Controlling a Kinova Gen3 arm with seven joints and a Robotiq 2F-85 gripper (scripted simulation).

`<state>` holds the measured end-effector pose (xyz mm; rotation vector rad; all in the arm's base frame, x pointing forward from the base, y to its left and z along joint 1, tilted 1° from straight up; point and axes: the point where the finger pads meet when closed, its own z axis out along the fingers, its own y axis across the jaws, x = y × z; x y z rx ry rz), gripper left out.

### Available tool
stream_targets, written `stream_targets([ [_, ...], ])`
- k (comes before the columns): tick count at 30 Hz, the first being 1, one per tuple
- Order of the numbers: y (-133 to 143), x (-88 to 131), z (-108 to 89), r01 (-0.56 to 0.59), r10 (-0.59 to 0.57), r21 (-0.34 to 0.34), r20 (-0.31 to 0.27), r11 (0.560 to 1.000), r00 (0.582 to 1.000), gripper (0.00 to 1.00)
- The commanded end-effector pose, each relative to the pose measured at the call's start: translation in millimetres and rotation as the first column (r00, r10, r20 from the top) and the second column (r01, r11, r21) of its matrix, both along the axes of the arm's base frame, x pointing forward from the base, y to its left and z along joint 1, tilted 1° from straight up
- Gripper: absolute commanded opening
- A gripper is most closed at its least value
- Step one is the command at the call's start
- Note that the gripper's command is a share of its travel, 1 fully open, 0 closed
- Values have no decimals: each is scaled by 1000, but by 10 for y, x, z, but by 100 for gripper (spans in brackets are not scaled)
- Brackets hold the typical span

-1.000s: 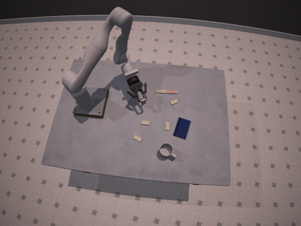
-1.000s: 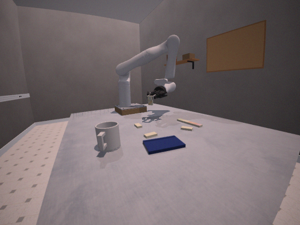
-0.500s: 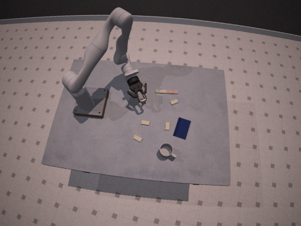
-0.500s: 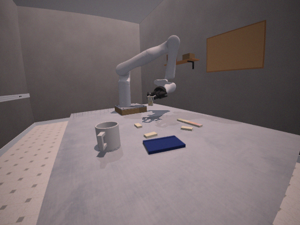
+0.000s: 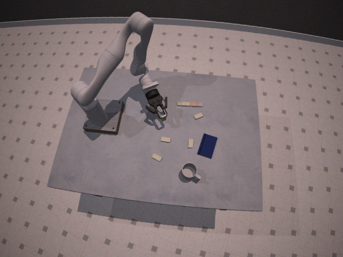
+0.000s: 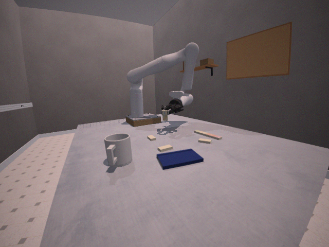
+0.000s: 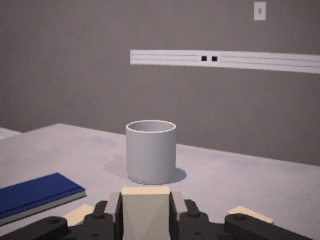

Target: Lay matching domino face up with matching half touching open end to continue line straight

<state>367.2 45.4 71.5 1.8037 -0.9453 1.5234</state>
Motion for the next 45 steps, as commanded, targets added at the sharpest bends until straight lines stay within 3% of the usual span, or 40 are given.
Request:
stream_targets([
  [1,2,5,-95,0,0,1,1,1000,1000,29],
  [12,3,12,-426,0,0,1,1,1000,1000,29],
  [24,4,17,-647,0,0,1,1,1000,1000,29],
  [45,4,18,-720,0,0,1,1,1000,1000,29],
])
